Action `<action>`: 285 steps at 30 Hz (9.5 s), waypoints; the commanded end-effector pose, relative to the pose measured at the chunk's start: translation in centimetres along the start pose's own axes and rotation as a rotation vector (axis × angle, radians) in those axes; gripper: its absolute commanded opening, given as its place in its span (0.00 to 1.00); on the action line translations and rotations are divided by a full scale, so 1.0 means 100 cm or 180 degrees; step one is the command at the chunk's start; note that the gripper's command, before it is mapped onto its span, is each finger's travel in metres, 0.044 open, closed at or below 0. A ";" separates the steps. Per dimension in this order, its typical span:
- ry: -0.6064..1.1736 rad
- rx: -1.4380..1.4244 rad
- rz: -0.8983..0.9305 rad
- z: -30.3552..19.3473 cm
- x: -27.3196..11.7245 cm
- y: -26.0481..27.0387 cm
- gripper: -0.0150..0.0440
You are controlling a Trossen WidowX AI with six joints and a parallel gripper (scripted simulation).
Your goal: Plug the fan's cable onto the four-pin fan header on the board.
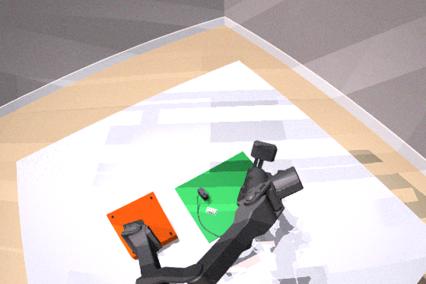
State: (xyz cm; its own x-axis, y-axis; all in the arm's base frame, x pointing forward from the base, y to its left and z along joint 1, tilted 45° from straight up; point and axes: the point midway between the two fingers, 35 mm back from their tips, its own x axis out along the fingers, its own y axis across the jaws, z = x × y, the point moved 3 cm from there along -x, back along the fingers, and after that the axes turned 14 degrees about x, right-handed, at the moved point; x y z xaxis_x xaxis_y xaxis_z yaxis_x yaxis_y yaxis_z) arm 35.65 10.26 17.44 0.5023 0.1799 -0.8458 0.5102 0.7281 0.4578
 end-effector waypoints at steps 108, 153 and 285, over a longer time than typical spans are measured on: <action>-0.1434 0.2091 -0.2299 -0.088 0.097 -0.167 0.28; -0.0868 0.0319 -0.2599 -0.089 0.063 -0.080 0.25; 0.2141 -0.5926 0.0014 0.054 0.092 -0.063 0.25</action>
State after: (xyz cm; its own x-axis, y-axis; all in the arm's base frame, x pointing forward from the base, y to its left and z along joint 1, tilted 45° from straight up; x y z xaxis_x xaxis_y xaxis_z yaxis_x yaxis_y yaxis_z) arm 40.94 3.84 8.13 -0.0314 -0.0173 -0.9994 -0.9440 0.3289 0.0239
